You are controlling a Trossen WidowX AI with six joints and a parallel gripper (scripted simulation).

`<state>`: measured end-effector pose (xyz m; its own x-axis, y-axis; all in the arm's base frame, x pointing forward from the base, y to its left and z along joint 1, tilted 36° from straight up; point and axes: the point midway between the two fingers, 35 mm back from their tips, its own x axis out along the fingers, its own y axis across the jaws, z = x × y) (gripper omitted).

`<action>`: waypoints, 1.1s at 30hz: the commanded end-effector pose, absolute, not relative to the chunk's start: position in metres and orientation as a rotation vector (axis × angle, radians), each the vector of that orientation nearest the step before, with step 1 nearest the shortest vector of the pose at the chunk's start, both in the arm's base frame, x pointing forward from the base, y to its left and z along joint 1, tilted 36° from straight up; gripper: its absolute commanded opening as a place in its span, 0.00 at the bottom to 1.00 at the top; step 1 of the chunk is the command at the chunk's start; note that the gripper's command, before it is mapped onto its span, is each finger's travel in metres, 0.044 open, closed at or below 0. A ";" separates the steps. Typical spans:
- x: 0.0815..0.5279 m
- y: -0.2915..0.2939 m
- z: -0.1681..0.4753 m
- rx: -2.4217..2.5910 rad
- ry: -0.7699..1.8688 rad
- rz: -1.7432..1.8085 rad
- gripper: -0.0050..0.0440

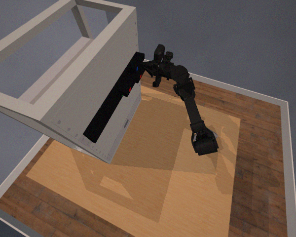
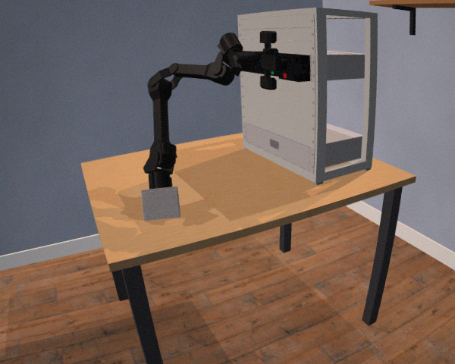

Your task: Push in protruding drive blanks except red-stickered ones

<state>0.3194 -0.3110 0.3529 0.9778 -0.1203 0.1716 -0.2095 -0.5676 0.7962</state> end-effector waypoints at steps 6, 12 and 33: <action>0.326 -0.312 0.365 2.155 -0.251 0.135 0.10; 0.332 -0.313 0.367 2.155 -0.251 0.135 0.10; 0.332 -0.313 0.367 2.155 -0.251 0.135 0.10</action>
